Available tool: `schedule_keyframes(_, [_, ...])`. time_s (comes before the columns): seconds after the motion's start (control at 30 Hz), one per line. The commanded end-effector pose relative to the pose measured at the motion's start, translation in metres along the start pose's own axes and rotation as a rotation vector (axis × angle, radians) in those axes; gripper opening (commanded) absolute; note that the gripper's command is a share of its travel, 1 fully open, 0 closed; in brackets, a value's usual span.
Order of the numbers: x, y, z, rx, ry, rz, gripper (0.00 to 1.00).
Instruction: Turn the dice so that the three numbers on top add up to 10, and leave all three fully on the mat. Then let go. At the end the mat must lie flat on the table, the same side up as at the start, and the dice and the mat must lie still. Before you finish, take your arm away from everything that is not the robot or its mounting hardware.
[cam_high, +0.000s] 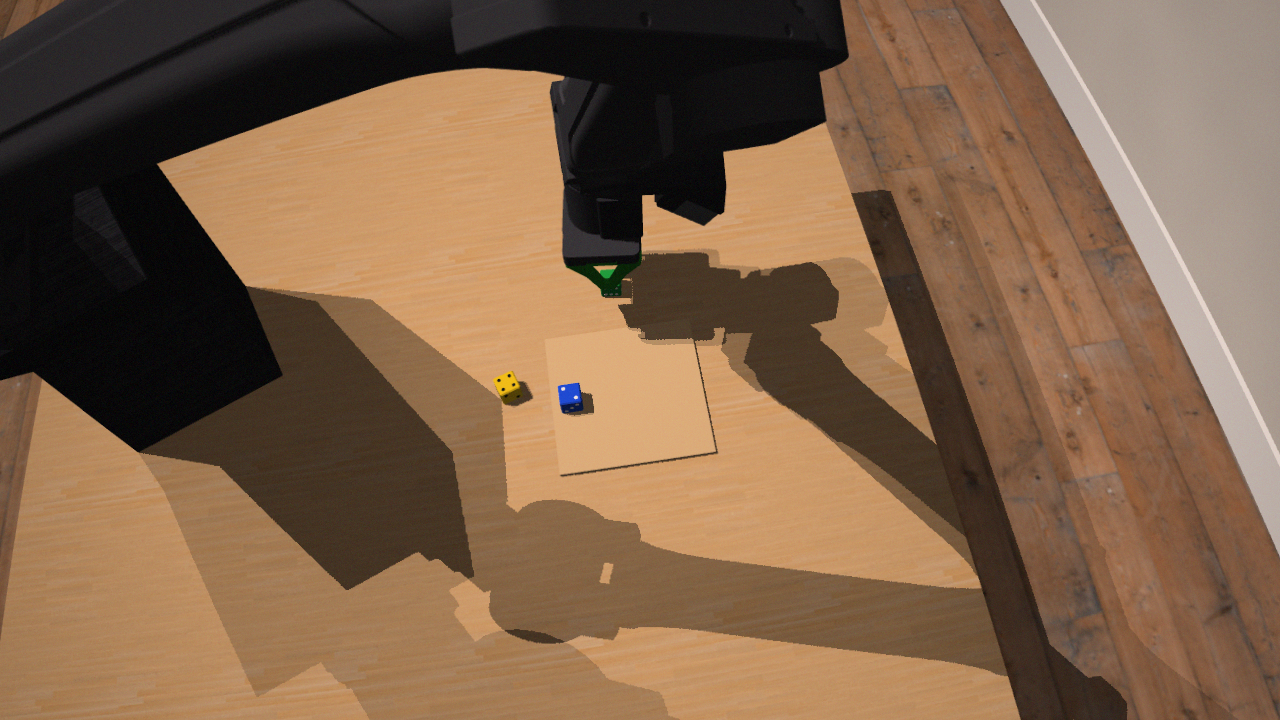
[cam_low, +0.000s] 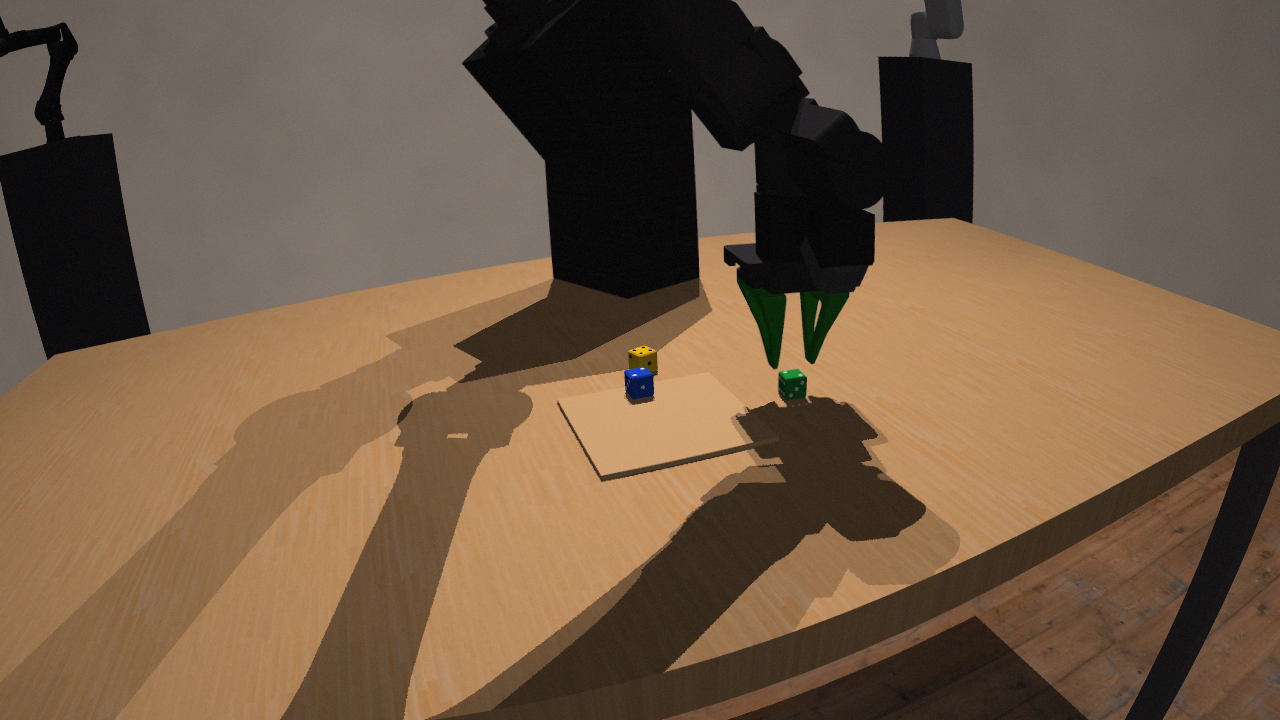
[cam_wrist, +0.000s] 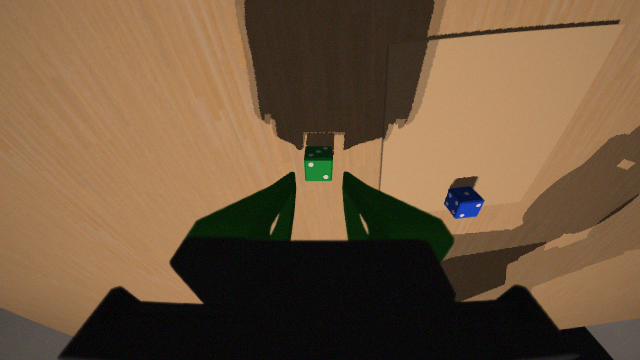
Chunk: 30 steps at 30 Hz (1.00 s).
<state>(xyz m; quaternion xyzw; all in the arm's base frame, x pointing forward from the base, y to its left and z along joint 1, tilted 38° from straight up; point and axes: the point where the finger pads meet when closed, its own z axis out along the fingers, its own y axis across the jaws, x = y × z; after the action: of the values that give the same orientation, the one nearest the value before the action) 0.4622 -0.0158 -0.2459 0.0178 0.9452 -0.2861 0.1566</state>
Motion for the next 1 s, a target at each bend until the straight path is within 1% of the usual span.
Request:
schedule_keyframes(0.0, [-0.0011,0.0071,-0.0039,-0.009,-0.019,-0.015,0.34])
schedule_keyframes(0.87, [-0.0011,0.0071,-0.0039,-0.009,-0.019,-0.015,0.34])
schedule_keyframes(0.97, [0.0012,0.0064,-0.0006,-0.007,-0.013,-0.018,0.34])
